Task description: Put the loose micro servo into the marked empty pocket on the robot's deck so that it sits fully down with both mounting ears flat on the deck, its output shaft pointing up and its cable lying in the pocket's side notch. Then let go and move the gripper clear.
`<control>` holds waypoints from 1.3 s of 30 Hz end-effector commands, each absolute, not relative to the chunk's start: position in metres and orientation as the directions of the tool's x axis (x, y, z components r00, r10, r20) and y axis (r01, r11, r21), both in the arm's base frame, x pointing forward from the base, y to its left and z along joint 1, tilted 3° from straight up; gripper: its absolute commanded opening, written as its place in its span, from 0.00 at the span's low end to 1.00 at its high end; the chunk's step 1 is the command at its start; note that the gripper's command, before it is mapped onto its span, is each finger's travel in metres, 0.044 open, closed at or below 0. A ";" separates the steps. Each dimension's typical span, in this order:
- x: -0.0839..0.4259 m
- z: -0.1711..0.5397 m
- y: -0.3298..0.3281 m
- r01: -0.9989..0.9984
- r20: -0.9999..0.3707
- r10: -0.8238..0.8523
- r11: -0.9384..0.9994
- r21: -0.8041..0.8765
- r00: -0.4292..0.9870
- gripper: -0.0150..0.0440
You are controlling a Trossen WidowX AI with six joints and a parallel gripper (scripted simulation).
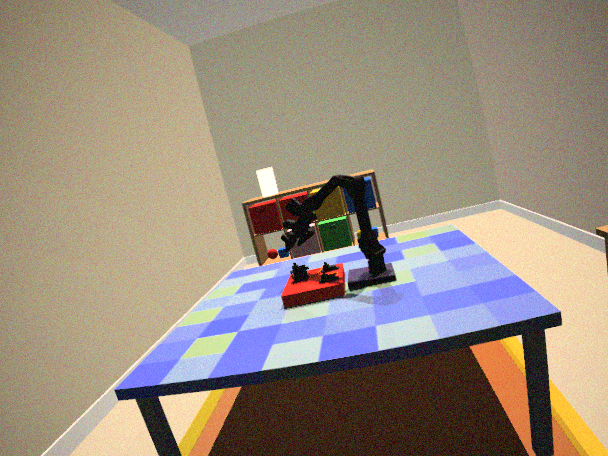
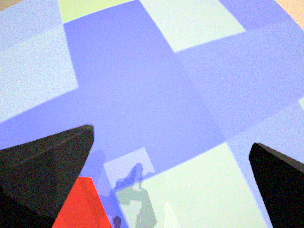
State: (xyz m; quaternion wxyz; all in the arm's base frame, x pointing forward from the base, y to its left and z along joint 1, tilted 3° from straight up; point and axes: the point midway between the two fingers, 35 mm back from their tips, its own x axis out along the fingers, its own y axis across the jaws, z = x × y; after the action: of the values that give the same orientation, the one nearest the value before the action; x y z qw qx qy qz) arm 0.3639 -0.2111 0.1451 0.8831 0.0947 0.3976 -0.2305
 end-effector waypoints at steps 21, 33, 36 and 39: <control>0.339 0.137 -0.050 -0.055 -0.986 -0.031 0.998 -0.040 0.162 1.00; 0.314 0.145 -0.008 -0.228 -1.000 -0.009 0.974 -0.006 -0.013 1.00; 0.314 0.138 -0.008 -0.228 -1.000 -0.009 0.974 -0.006 -0.013 1.00; 0.313 0.125 -0.008 -0.228 -1.000 -0.009 0.974 -0.006 -0.013 1.00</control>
State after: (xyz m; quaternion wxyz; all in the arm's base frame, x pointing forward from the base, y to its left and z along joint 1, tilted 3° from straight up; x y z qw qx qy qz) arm 0.3152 -0.0079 0.1353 0.7009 -0.0797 0.7046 0.0763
